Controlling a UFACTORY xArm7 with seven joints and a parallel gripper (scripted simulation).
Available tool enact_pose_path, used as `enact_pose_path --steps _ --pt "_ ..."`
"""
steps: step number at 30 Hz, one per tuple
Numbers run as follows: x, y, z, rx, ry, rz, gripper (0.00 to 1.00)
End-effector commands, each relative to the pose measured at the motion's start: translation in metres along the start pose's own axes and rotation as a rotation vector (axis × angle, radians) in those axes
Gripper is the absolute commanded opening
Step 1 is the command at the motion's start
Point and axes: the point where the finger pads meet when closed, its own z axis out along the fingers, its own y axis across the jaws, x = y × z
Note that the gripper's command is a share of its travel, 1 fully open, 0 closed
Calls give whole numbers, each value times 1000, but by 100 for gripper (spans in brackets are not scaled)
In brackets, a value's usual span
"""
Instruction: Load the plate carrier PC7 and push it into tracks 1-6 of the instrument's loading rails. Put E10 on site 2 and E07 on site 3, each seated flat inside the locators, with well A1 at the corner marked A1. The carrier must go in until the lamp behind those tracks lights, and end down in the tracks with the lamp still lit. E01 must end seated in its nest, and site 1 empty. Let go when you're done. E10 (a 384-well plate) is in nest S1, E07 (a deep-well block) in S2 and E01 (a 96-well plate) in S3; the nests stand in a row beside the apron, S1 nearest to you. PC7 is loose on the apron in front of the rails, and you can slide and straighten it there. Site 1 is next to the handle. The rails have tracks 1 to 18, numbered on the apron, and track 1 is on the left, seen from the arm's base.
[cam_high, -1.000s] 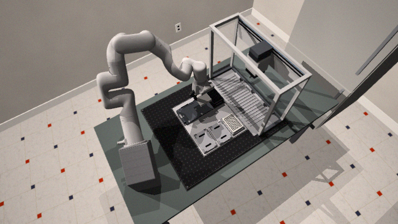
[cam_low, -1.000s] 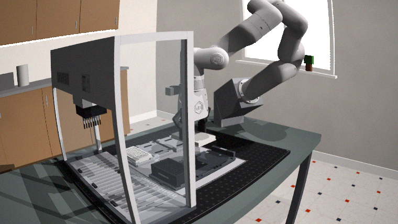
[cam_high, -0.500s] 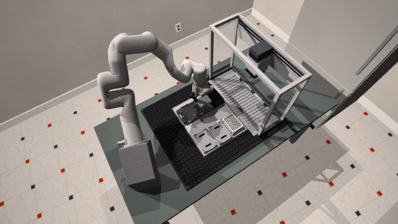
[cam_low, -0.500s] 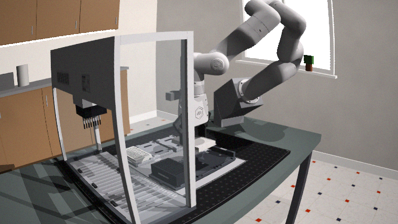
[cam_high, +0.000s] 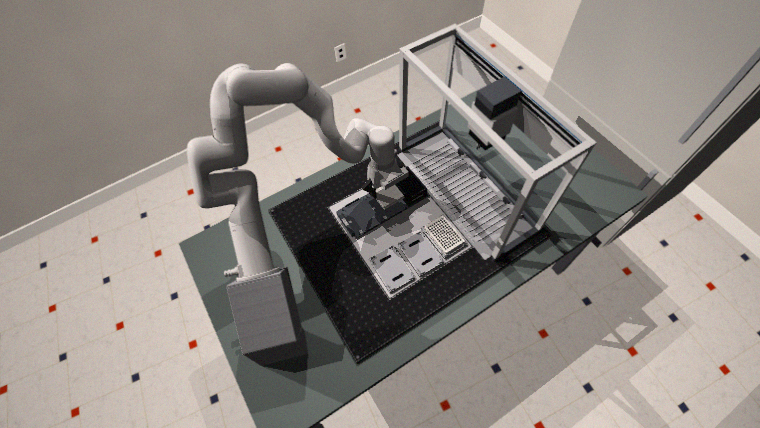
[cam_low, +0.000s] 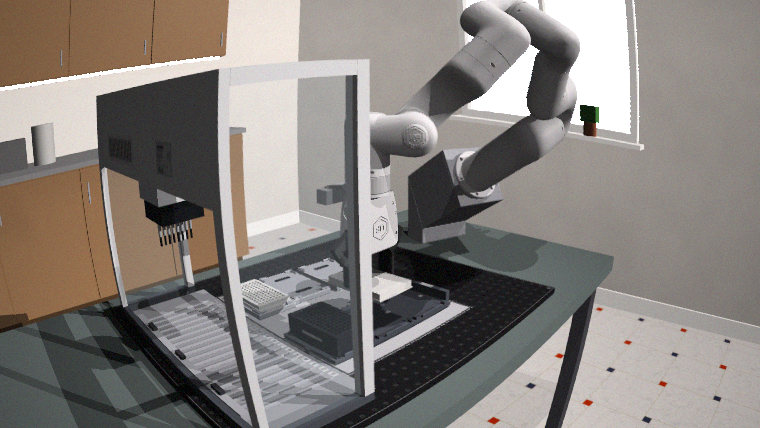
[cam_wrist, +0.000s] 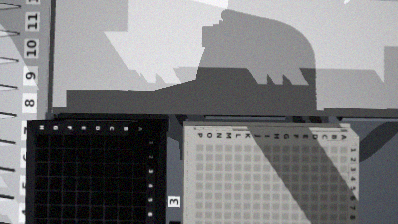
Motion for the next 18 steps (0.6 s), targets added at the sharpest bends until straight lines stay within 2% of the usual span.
enact_pose_path --steps 1,18 --pt "1 -2 7 4 1 1 0" --pt "1 -2 32 4 1 1 0"
